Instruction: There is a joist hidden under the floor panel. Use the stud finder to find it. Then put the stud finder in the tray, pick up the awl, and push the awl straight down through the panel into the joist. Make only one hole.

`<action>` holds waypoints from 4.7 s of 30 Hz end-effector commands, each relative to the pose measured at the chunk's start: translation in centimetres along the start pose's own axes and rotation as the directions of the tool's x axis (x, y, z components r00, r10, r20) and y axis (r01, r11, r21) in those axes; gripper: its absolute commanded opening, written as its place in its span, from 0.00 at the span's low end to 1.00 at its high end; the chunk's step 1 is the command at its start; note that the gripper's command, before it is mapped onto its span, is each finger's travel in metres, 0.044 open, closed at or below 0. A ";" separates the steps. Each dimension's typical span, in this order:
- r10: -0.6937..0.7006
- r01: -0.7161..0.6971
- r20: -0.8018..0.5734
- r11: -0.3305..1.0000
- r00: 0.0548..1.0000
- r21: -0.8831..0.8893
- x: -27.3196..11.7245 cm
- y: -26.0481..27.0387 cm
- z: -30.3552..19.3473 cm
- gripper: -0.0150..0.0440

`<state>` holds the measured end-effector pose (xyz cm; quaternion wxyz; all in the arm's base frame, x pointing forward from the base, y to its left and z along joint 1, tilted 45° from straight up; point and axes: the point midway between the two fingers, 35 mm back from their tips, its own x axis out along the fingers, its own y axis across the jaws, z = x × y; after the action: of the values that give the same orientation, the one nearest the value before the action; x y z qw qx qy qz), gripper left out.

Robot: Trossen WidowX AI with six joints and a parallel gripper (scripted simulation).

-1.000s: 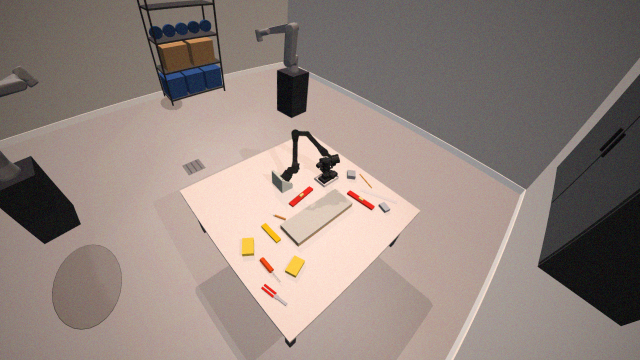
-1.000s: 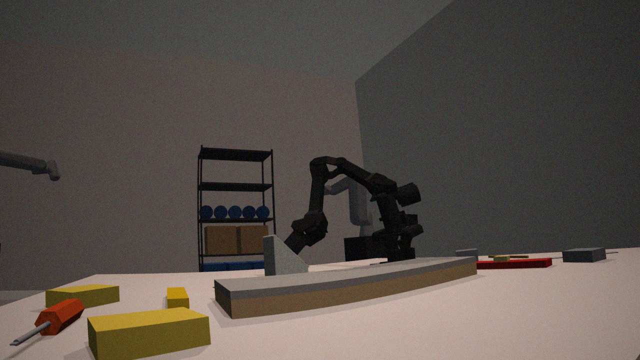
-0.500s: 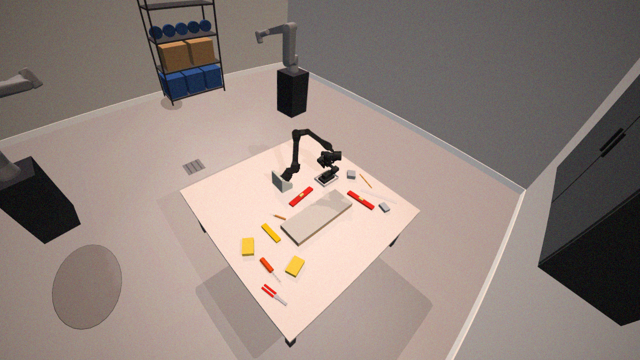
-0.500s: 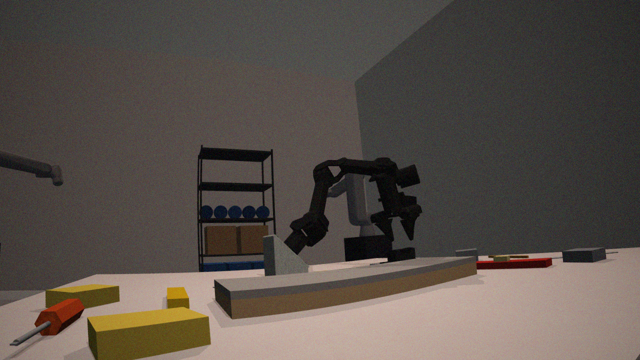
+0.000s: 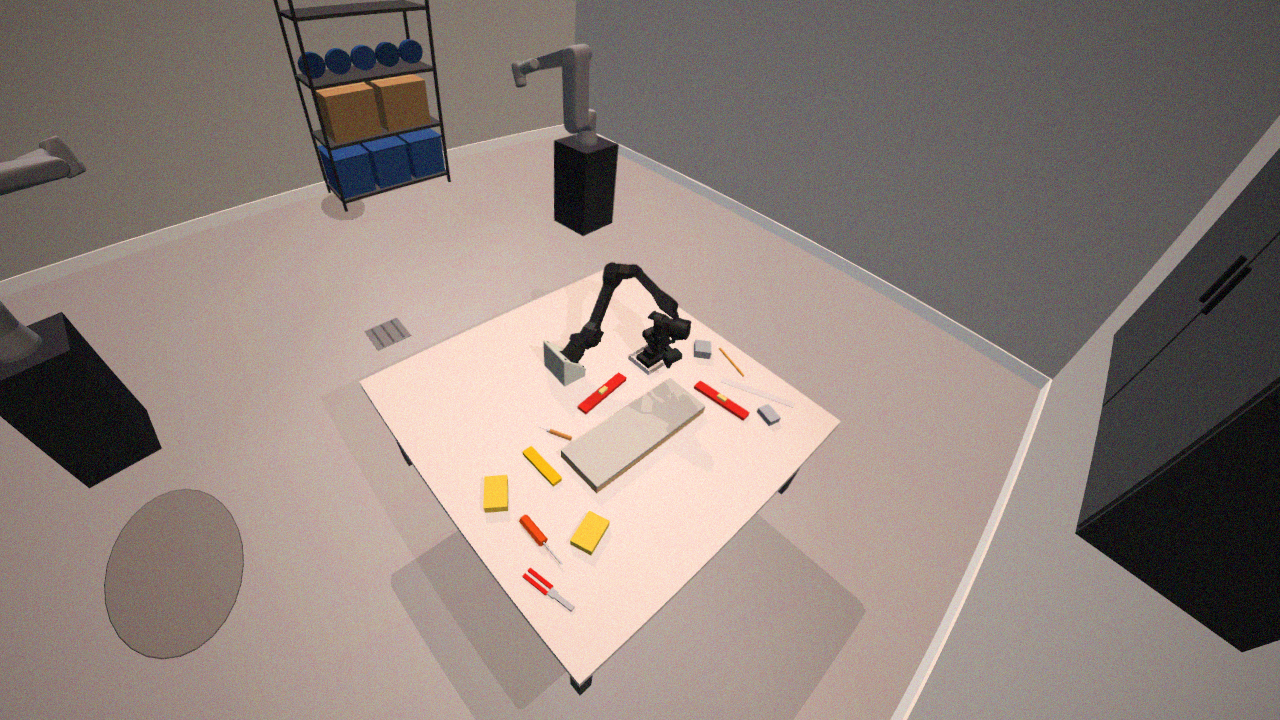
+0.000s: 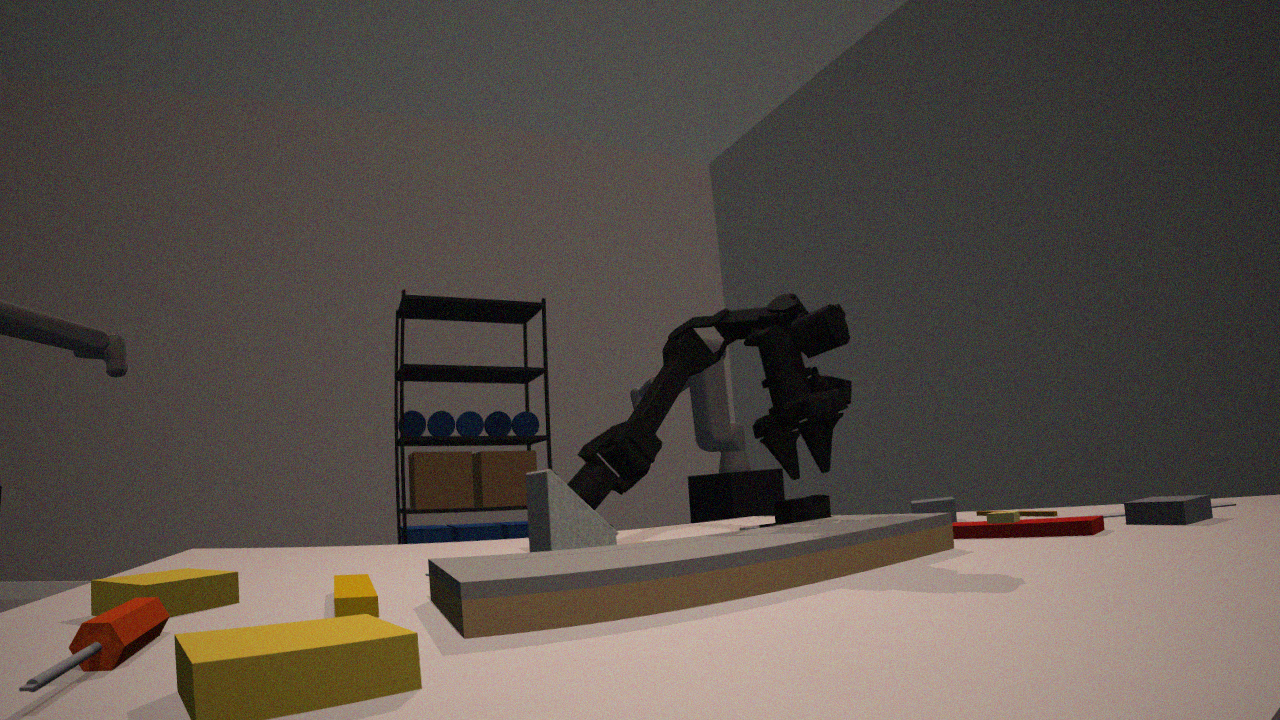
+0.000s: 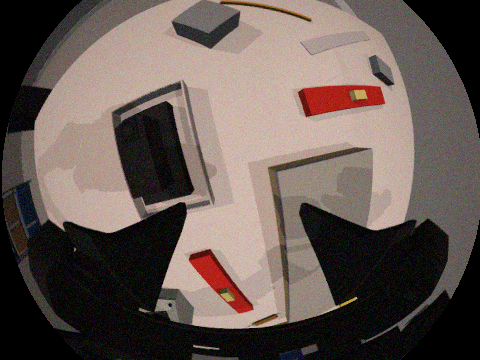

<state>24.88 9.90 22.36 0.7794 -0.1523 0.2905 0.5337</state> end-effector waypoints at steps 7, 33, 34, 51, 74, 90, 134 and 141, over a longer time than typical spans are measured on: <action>-0.057 0.117 -0.189 0.938 0.980 0.326 -0.6 -11.7 -13.3 1.00; 0.113 0.073 -0.193 0.653 0.975 0.754 -0.8 -10.6 -42.7 1.00; 0.113 0.073 -0.193 0.653 0.975 0.754 -0.7 -10.6 -42.7 1.00; 0.112 0.073 -0.192 0.653 0.975 0.754 2.1 -10.5 -43.2 1.00; 0.113 0.072 -0.190 0.653 0.975 0.754 4.1 -10.3 -43.4 0.60; 0.113 0.072 -0.190 0.653 0.975 0.754 4.1 -10.3 -43.4 0.39; 0.034 0.438 -0.477 0.343 0.878 0.831 -9.5 -9.9 -44.5 0.25; -0.019 0.605 -0.608 0.130 0.793 0.785 -10.7 -9.4 -45.6 0.25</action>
<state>18.08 -25.81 -7.71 0.7027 0.1789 0.6862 0.0579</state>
